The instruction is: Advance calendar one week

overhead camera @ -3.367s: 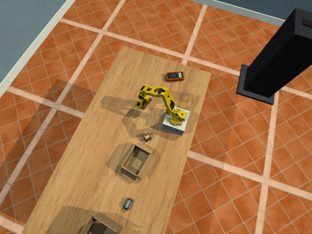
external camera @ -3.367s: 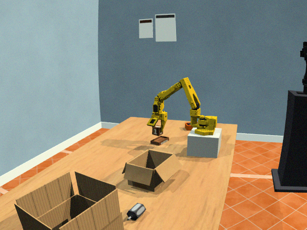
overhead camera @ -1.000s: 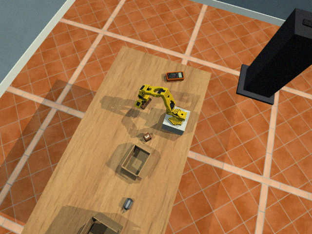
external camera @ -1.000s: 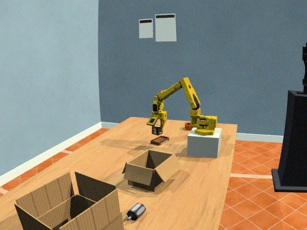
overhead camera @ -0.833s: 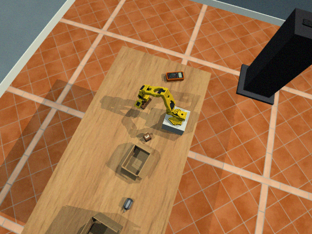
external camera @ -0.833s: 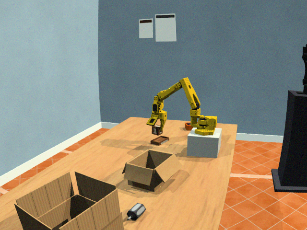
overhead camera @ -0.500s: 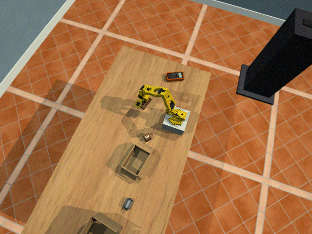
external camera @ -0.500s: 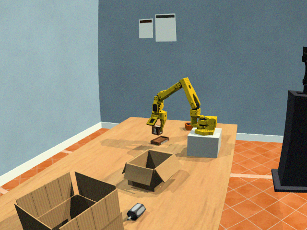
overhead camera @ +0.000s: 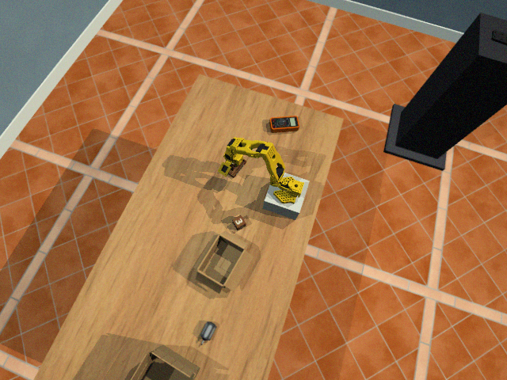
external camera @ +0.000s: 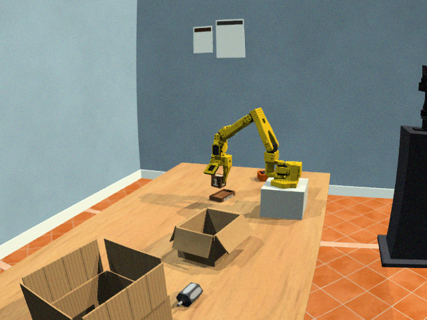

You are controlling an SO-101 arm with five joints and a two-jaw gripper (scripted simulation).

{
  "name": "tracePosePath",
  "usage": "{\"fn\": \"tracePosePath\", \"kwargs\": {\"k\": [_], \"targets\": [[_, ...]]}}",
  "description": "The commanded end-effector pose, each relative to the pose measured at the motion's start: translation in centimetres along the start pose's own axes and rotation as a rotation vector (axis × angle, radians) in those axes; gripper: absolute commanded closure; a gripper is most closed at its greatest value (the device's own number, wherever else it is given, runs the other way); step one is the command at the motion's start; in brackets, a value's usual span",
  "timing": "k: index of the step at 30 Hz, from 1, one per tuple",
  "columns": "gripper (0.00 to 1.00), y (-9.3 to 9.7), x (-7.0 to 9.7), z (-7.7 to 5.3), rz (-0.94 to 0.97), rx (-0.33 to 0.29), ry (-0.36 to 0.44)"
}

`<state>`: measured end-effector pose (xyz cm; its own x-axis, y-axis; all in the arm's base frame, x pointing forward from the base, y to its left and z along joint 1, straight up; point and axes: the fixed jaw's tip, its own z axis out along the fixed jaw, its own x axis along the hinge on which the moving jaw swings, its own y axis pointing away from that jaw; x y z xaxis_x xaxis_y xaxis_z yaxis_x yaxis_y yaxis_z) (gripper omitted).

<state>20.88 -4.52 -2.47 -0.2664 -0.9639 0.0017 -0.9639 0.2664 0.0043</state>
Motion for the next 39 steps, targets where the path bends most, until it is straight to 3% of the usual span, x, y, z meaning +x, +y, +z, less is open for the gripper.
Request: {"fn": "tracePosePath", "kwargs": {"k": [1, 39], "targets": [[1.00, 0.13, 0.16, -0.02, -0.001, -0.005, -0.001], [1.00, 0.26, 0.16, 0.71, 0.000, -0.005, -0.001]]}}
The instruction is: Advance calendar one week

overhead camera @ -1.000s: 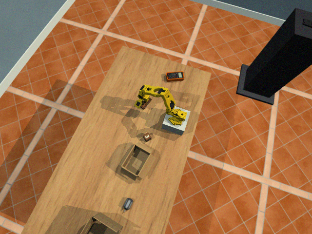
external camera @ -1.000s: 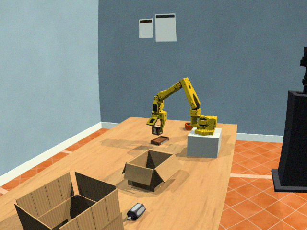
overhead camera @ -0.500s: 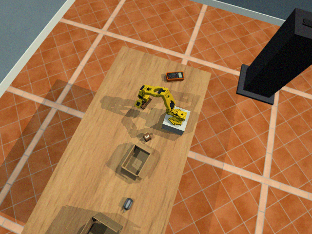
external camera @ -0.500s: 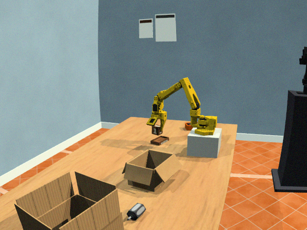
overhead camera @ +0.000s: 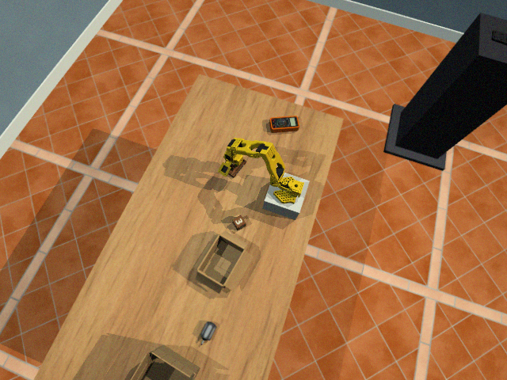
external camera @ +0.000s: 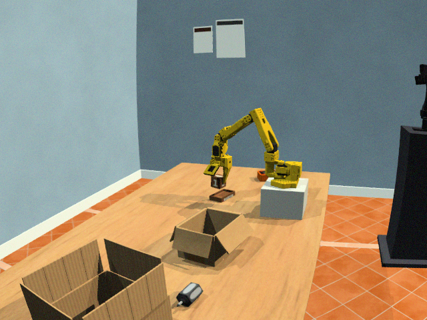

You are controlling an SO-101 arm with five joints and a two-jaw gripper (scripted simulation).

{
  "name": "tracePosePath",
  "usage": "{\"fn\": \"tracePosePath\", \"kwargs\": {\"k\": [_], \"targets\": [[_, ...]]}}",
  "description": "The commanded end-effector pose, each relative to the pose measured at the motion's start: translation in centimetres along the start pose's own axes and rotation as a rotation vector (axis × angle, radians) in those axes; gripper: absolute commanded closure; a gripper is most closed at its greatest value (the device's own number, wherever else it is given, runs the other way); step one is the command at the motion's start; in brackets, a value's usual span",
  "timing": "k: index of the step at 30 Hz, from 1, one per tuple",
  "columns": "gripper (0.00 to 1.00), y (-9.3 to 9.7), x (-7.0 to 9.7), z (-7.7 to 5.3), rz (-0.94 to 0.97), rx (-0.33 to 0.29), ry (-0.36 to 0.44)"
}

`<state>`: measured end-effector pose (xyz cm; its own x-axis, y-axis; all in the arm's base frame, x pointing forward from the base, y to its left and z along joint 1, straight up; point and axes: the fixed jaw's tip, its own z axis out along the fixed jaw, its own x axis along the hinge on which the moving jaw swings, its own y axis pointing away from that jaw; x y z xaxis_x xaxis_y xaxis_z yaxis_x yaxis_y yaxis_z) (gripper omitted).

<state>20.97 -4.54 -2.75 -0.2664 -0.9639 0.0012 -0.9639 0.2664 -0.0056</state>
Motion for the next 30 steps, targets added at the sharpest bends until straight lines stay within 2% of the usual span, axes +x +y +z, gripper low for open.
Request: {"fn": "tracePosePath", "kwargs": {"k": [1, 30], "targets": [[1.00, 0.4, 0.2, 0.5, 0.000, -0.014, -0.001], [1.00, 0.5, 0.2, 1.5, 0.001, -0.014, -0.001]]}}
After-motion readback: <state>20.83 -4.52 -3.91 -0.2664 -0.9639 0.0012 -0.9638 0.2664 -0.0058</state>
